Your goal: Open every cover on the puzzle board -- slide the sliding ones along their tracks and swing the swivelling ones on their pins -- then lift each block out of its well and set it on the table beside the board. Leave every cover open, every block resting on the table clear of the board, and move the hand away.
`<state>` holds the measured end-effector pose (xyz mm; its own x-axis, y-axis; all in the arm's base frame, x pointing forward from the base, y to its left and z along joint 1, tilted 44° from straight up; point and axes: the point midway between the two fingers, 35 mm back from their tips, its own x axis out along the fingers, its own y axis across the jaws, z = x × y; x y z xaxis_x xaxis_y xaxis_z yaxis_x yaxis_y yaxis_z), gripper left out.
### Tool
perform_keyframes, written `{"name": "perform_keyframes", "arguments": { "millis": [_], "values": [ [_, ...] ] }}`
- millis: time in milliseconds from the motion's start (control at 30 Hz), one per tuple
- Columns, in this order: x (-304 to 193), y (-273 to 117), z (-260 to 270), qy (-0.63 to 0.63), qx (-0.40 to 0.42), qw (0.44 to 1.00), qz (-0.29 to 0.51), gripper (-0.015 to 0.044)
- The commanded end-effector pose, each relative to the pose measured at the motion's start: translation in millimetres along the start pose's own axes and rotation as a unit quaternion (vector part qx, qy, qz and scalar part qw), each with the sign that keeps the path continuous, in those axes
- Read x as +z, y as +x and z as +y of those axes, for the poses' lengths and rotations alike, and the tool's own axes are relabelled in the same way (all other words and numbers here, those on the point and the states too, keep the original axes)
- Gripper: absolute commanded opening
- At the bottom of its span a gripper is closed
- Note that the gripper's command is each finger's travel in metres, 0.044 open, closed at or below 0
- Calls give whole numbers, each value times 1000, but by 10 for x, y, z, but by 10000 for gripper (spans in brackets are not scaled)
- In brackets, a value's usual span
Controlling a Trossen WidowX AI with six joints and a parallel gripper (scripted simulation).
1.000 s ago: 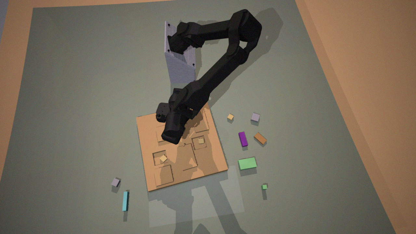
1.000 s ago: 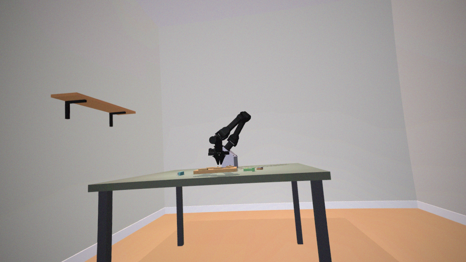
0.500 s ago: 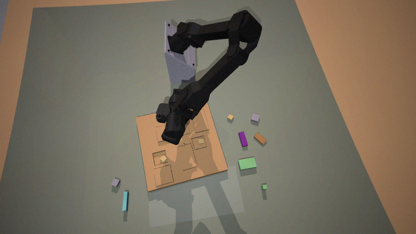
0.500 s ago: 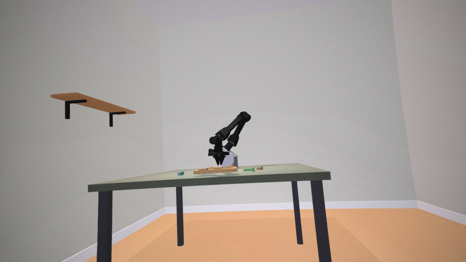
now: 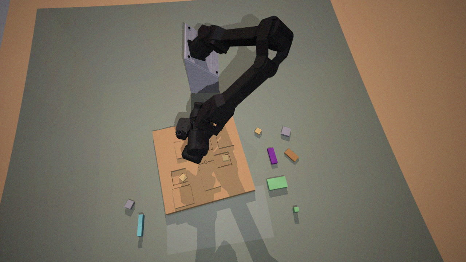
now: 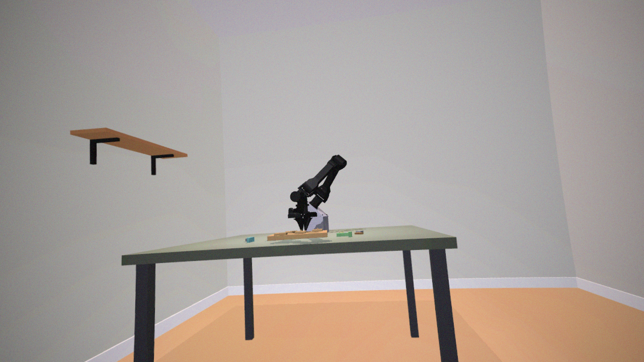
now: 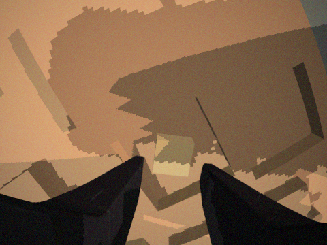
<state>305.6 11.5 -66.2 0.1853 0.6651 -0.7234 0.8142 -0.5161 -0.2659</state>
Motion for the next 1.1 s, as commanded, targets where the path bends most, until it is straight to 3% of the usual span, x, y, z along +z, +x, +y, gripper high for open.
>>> {"name": "perform_keyframes", "arguments": {
  "millis": [0, 667, 1067],
  "values": [
    [-4, 46, -14, 3, -2, 1000, 2, 144],
    [-5, 163, -17, 3, -3, 1000, 3, 144],
    [-1, 138, -7, 0, -1, 1000, 0, 80]
  ]
}}
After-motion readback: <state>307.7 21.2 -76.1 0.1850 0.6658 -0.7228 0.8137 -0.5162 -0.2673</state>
